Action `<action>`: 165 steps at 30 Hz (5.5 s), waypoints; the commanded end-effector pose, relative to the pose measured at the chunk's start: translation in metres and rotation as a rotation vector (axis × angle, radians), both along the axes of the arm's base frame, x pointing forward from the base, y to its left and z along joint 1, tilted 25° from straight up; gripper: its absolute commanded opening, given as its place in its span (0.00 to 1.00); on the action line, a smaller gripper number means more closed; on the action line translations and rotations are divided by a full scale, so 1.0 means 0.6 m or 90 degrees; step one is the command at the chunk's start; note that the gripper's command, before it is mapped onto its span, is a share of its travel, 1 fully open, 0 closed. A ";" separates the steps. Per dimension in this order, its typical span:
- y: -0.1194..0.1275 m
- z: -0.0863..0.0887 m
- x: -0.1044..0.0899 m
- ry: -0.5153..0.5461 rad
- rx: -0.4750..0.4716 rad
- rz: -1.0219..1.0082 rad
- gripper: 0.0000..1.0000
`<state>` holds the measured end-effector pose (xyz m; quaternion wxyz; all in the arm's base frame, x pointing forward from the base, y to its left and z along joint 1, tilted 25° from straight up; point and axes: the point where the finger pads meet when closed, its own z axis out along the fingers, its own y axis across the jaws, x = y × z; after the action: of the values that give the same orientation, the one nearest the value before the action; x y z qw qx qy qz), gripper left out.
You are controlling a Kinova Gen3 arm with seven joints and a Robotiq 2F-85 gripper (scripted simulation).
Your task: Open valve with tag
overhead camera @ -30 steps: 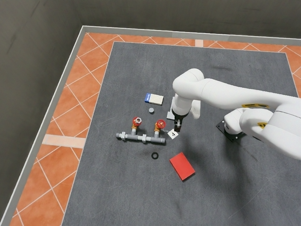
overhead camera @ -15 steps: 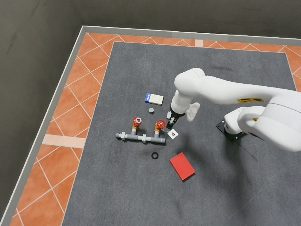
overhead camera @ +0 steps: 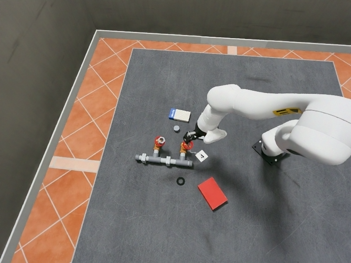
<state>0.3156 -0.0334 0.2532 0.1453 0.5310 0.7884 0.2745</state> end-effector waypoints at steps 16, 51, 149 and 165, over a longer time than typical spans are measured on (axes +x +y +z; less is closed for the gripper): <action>-0.006 -0.015 0.035 0.030 0.113 -0.235 1.00; 0.010 -0.071 0.079 0.030 0.115 -0.240 1.00; 0.017 -0.094 0.096 -0.066 -0.099 0.070 0.55; 0.017 -0.094 0.096 -0.141 -0.267 0.317 0.55</action>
<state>0.3731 -0.0229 0.1965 0.2479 0.2878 0.9040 0.1963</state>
